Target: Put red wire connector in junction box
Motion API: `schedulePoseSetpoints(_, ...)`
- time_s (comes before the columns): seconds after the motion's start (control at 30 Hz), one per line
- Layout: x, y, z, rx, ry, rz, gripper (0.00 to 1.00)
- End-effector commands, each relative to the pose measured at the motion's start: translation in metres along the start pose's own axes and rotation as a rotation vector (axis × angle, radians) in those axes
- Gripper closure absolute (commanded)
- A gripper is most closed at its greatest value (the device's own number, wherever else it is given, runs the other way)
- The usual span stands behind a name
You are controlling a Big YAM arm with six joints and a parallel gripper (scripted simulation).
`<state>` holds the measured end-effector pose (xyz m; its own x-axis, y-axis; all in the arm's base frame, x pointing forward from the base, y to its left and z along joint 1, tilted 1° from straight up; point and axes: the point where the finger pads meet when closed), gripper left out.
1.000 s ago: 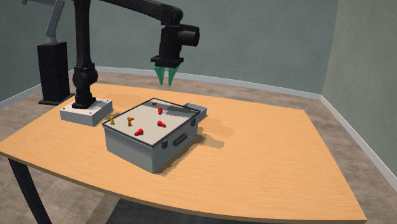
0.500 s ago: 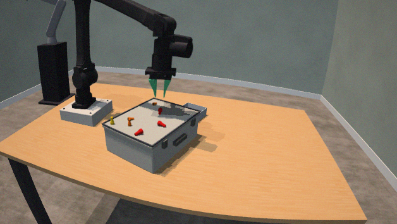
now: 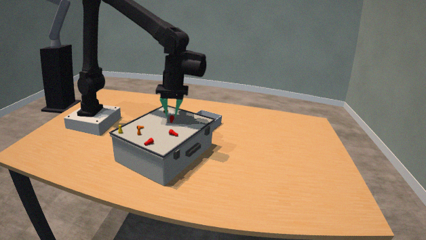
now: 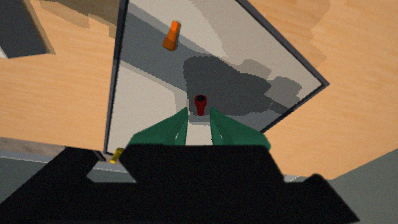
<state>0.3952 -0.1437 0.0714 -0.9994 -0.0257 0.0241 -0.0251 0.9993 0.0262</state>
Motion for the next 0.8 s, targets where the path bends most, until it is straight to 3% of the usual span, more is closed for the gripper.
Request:
schedulePoseSetpoints(0.0,-0.0096,0.0003,-0.0064,0.012,-0.035,-0.02,0.71)
schedulePoseSetpoints(0.23,-0.0127,-0.0014,-0.0143,0.019,-0.054,-0.018,0.71)
schedulePoseSetpoints(0.77,-0.013,-0.0019,-0.0062,0.012,-0.036,-0.017,0.71)
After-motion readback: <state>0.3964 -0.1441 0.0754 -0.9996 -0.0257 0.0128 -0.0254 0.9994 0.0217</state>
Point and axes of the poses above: the point where the finger pads meet when closed, its own z axis out along the fingers, its own x axis across the jaws, y = z × x, and after that the axes turned 3 degrees about z, right-handed
